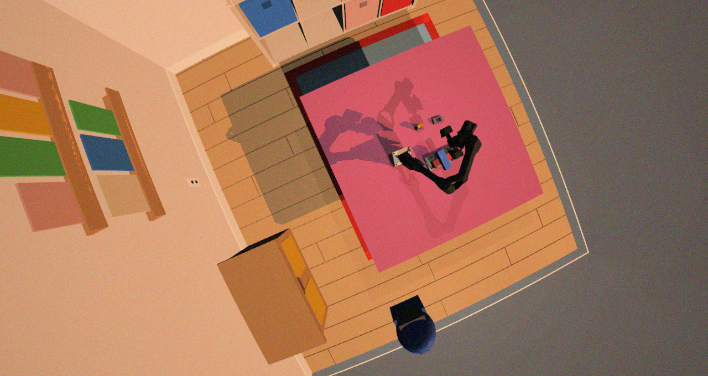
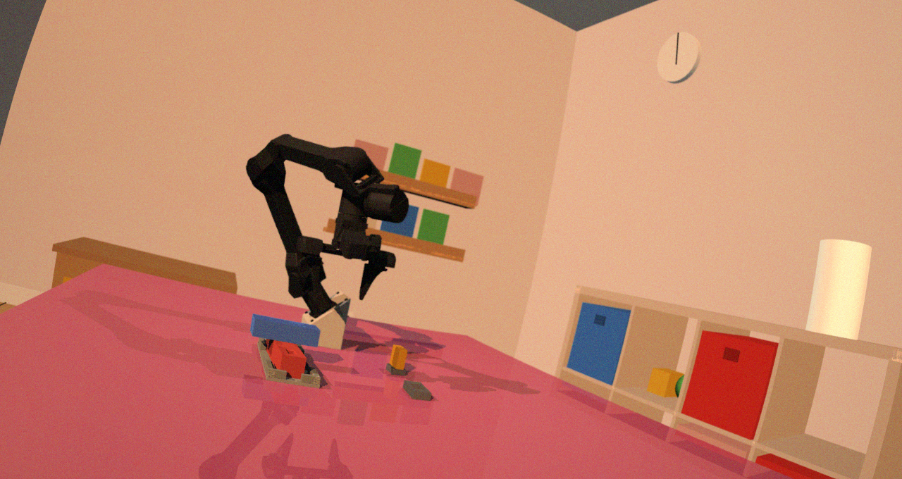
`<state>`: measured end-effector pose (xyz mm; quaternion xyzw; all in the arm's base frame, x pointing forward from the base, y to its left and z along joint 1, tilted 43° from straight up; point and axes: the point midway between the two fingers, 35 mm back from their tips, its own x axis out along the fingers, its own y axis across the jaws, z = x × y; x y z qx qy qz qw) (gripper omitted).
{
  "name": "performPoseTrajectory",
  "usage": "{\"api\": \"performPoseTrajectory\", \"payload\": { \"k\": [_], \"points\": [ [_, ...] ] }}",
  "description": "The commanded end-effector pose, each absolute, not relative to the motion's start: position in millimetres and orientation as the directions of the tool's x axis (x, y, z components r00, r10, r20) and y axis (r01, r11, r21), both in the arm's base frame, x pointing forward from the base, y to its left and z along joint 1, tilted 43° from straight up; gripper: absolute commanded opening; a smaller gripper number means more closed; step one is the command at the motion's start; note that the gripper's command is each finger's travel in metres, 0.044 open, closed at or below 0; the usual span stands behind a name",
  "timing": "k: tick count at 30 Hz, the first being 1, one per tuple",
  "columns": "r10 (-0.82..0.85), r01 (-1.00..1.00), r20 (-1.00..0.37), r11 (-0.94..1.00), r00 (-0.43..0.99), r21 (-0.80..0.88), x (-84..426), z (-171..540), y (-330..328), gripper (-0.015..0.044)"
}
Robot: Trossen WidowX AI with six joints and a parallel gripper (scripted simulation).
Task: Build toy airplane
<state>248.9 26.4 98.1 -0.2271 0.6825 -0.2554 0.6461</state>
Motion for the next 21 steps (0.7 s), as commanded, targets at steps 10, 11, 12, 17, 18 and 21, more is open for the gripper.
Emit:
{"api": "performPoseTrajectory", "payload": {
  "k": [10,11,12,17,18,21],
  "points": [
    [-0.659,0.042,-0.75,0.749,-0.056,-0.662,202.7,-19.4,155.5,0.044],
    [-0.659,0.042,-0.75,0.749,-0.056,-0.662,202.7,-19.4,155.5,0.044],
    [-0.659,0.042,-0.75,0.749,-0.056,-0.662,202.7,-19.4,155.5,0.044],
    [-0.659,0.042,-0.75,0.749,-0.055,-0.662,202.7,-35.8,142.3,0.044],
    [-0.66,0.042,-0.75,0.749,-0.055,-0.662,201.9,-46.7,132.6,0.044],
    [-0.66,0.042,-0.749,0.748,-0.055,-0.662,199.7,-61.3,118.3,0.044]
  ]
}}
